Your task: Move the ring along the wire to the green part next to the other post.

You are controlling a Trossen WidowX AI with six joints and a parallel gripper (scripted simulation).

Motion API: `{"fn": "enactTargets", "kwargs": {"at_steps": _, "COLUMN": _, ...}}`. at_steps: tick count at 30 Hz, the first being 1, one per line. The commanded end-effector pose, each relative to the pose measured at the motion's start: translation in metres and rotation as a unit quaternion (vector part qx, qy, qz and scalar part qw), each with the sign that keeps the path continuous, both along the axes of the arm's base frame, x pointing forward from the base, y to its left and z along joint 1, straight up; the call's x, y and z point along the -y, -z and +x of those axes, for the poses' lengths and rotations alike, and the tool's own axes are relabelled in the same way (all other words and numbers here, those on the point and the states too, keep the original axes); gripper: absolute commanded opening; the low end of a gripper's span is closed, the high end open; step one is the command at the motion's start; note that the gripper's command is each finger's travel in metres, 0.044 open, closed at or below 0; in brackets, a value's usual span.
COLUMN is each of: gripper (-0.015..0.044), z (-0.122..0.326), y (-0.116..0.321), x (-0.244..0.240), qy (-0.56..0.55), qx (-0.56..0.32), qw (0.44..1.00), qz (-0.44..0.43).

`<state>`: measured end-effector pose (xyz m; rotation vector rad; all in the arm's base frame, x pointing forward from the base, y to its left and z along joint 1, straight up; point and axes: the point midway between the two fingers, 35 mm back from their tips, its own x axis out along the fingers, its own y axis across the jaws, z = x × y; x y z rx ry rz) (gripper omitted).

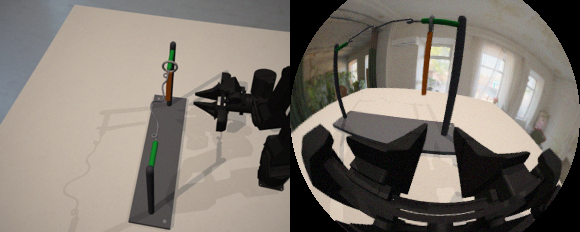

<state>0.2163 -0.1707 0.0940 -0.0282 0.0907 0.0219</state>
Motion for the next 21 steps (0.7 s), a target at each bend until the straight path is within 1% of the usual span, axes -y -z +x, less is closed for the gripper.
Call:
{"fn": "enactTargets", "kwargs": {"at_steps": 1, "gripper": 0.016, "z": -0.015, "y": 0.011, "x": -0.028, "qy": -0.02, "qx": 0.003, "qw": 1.0, "qz": 0.006}}
{"fn": "enactTargets", "kwargs": {"at_steps": 8, "gripper": 0.016, "z": -0.01, "y": 0.008, "x": -0.029, "qy": -0.021, "qx": 0.002, "qw": 1.0, "qz": 0.006}}
{"fn": "enactTargets", "kwargs": {"at_steps": 21, "gripper": 0.016, "z": 0.033, "y": -0.036, "x": -0.035, "qy": -0.02, "qx": 0.006, "qw": 1.0, "qz": 0.006}}
